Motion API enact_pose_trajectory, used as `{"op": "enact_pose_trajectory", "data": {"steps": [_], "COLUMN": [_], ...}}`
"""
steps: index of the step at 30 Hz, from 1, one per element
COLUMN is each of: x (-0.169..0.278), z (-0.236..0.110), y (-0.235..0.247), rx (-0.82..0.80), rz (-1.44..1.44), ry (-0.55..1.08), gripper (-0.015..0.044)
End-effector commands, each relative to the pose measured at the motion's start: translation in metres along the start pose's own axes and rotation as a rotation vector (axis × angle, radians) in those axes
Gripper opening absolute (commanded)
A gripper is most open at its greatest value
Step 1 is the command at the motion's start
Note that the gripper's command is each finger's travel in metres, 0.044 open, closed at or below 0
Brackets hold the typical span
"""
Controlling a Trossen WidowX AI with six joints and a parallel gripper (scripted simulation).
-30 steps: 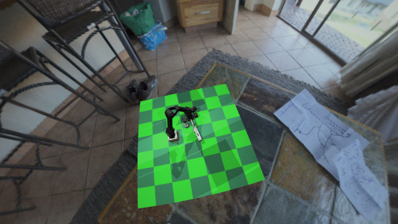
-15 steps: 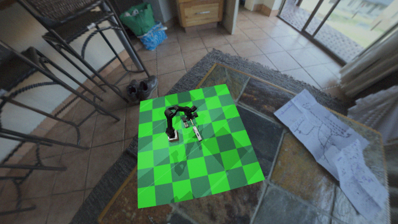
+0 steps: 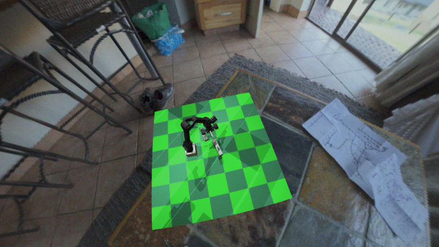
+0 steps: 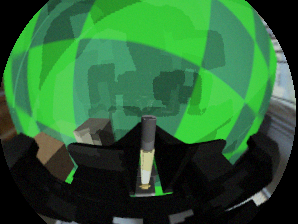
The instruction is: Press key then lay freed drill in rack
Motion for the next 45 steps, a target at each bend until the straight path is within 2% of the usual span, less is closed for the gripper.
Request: {"op": "enact_pose_trajectory", "data": {"steps": [1,45], "x": [0.000,0.001], "z": [-0.003,-0.025], "y": [0.000,0.001], "rx": [0.001,0.001], "rz": [-0.002,-0.002], "ry": [-0.002,-0.002], "gripper": [0.0000,0.0000]}}
Point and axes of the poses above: the point midway between the two fingers, 35 mm back from their tips, its own z axis out along the fingers, its own y axis across the jaws, x = y × z, the point moved 6 cm from there along -z, back along the fingers, and after that the axes turned 7 degrees about -z, right-handed, at the moved point
